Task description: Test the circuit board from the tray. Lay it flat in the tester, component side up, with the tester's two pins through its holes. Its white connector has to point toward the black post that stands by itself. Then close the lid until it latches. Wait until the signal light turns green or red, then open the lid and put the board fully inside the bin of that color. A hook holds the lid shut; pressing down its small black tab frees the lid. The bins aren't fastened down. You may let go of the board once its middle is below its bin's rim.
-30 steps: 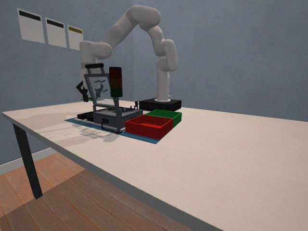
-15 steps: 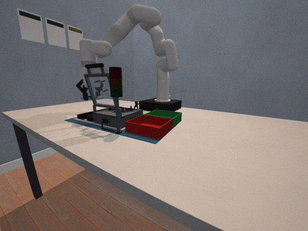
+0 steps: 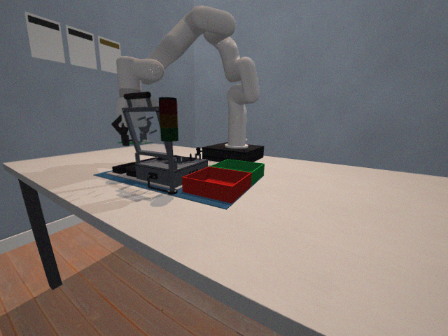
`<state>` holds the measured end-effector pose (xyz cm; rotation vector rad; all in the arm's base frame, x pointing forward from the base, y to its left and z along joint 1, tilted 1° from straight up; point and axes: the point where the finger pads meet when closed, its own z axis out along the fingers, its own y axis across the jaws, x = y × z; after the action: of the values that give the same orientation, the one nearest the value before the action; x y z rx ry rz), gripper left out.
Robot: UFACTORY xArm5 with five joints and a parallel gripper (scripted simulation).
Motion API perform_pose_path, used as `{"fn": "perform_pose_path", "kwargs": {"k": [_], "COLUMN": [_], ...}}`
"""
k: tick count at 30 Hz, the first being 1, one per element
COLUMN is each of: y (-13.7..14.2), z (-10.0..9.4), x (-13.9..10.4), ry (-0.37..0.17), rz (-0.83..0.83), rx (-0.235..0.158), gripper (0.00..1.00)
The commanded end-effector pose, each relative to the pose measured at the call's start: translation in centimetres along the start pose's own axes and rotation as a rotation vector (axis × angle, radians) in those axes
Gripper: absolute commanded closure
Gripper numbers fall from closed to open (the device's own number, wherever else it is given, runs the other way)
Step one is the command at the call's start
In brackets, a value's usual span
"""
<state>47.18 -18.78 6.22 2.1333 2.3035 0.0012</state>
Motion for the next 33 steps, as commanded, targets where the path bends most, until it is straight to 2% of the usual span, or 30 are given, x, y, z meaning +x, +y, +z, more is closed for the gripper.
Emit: {"fn": "perform_pose_path", "kwargs": {"k": [1,9,11,26,28,33], "y": [0.0,-0.7,-0.7,-2.9,-2.9,-3.5], "z": [-0.2,-0.5,-0.5,-1.2,-1.2,-1.4], "x": [0.6,3.5,3.5,12.3,12.3,14.6], "ry": [-0.002,-0.002,-0.002,-0.001,-0.001,-0.001], "rz": [0.0,0.0,0.0,0.0,0.0,0.0], "rx": [-0.004,-0.005,-0.005,-0.007,-0.007,-0.008], "gripper": [0.21,0.21,0.21,0.21,0.21,0.21]}}
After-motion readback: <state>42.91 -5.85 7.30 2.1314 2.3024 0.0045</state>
